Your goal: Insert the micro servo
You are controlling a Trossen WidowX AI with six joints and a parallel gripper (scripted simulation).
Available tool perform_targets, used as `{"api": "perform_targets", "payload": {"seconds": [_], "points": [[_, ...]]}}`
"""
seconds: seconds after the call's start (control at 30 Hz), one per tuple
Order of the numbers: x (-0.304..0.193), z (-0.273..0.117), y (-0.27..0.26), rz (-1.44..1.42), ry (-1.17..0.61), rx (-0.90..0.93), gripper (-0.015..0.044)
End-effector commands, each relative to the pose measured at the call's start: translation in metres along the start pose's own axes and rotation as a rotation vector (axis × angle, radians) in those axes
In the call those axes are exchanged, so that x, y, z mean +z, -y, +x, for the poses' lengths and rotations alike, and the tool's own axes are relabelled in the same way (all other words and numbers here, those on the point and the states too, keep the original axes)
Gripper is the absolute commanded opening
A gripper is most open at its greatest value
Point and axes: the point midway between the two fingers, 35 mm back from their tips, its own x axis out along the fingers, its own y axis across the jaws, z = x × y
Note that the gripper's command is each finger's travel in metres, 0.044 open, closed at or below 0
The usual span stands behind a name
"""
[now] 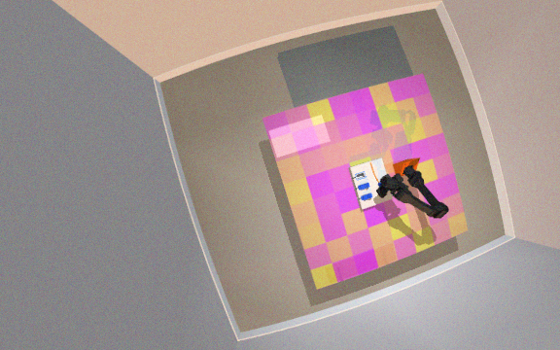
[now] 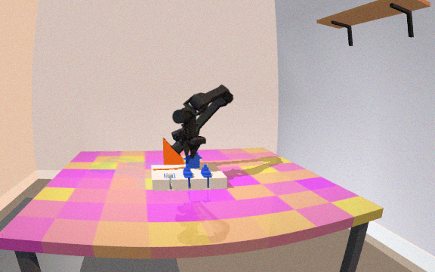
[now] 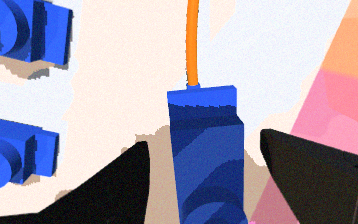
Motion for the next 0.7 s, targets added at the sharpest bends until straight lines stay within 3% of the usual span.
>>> {"api": "perform_targets", "payload": {"seconds": [0.0,0.23,0.33,0.67], "points": [[-0.001,0.001,0.001,0.004,-0.006,0.001,0.0151],[-0.001,0.001,0.001,0.004,-0.006,0.001,0.0085],[-0.001,-0.003,0.0,0.004,-0.005,0.001,0.0006],[-0.008,-0.029,0.005,0.005,-0.005,0.0,0.0]]}}
